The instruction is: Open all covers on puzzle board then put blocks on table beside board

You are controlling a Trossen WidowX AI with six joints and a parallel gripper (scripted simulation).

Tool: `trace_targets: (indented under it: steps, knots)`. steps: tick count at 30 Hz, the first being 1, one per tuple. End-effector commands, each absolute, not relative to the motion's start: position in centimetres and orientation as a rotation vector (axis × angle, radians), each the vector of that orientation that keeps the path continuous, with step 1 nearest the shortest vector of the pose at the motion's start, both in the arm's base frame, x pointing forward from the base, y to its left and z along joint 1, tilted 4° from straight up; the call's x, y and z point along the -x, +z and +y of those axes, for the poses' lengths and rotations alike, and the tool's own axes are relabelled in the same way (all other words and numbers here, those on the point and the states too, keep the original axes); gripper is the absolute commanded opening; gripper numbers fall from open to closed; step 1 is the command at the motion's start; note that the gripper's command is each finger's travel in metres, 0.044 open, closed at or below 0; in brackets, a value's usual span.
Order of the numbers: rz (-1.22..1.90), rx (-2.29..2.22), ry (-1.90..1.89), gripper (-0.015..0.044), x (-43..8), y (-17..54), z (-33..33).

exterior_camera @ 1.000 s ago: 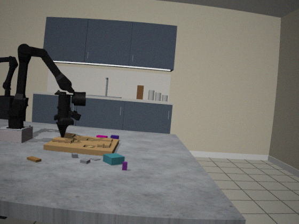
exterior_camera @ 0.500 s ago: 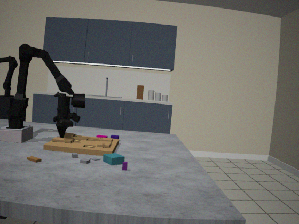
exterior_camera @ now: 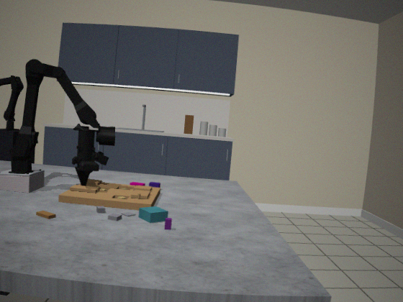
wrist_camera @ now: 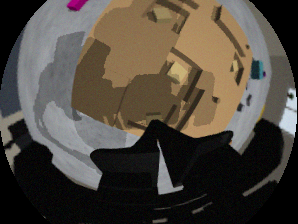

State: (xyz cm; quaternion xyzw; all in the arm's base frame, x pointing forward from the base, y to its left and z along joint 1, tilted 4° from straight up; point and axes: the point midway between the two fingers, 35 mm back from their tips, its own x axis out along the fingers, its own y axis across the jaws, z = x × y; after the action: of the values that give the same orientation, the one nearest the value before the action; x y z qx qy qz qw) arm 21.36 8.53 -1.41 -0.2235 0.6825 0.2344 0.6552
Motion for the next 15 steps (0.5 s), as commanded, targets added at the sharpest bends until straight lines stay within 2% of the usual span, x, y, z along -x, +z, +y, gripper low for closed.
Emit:
trace_targets:
  steps: [1,8,15]
  knots:
    - [1.546,0.502,0.535,0.0,-21.5,-1.48,8.8]
    - [1.525,0.575,0.611,0.0,-21.86,-1.63,9.23]
    - [1.32,1.048,1.103,0.0,-22.0,-1.68,9.42]
